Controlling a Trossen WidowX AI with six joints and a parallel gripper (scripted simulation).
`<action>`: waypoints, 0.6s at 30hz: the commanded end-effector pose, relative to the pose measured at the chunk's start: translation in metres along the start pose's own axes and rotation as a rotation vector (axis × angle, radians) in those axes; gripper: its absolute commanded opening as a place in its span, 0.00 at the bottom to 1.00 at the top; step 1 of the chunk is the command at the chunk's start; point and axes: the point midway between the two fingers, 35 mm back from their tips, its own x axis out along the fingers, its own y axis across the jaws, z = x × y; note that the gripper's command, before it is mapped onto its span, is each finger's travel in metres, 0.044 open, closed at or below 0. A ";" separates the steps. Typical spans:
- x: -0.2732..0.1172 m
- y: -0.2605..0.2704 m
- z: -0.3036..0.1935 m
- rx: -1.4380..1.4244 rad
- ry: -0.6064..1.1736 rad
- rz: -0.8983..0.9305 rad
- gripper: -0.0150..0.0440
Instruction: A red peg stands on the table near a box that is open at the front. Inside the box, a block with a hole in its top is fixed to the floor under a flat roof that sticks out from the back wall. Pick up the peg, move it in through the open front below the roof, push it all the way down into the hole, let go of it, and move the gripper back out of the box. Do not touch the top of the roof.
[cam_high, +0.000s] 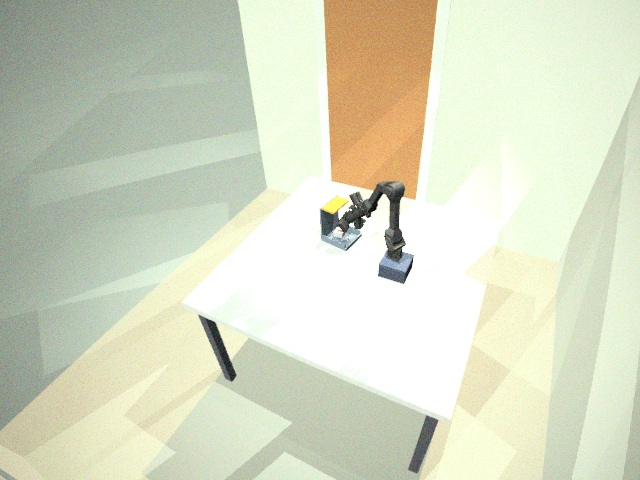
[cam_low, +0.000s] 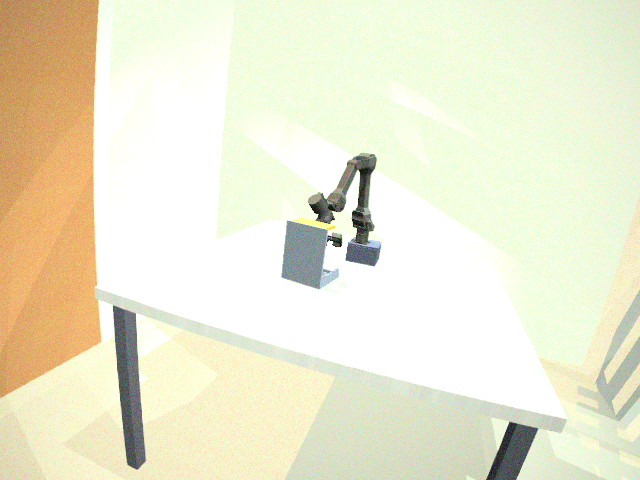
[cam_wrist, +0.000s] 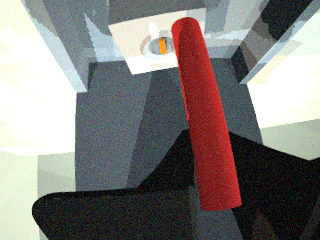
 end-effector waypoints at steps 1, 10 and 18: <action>0.001 0.002 -0.004 0.003 0.007 0.007 0.25; 0.003 0.002 -0.006 0.003 0.007 0.007 0.25; 0.005 0.002 -0.007 0.003 0.008 0.007 0.25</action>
